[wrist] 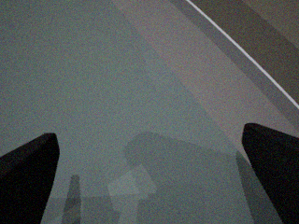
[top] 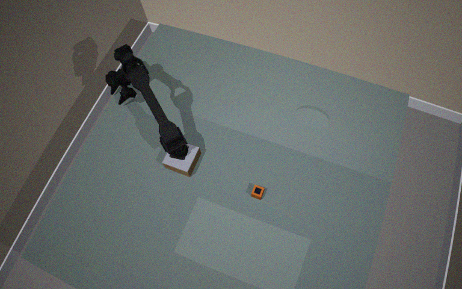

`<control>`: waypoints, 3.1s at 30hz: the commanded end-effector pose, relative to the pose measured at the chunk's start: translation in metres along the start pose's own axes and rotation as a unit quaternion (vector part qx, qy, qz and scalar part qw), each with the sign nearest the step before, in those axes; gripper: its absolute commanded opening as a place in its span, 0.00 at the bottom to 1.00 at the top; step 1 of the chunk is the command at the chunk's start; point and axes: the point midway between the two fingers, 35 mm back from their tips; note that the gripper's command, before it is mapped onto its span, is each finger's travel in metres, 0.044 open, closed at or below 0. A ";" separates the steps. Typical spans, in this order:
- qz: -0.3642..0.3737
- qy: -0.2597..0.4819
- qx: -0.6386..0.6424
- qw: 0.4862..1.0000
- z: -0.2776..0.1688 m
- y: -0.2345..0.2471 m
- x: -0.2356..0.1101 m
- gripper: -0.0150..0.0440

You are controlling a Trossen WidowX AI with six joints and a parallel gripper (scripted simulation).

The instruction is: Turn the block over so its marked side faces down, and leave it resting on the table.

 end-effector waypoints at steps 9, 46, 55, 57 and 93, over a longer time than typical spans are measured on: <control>-0.084 0.046 0.168 0.981 -0.074 0.029 -0.090 1.00; -0.394 0.086 0.802 0.441 -0.190 0.462 -0.326 1.00; -0.429 0.042 0.879 0.203 -0.145 0.585 -0.313 1.00; -0.433 0.032 0.889 0.147 -0.132 0.610 -0.305 1.00; -0.379 -0.147 0.795 -0.450 0.046 0.782 -0.129 1.00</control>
Point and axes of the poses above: the point midway between the two fingers, 35 mm back from their tips, its own x axis out along the fingers, its own y axis across the jaws, z = x × y, and after that the axes turned 14 degrees about -x, right-handed
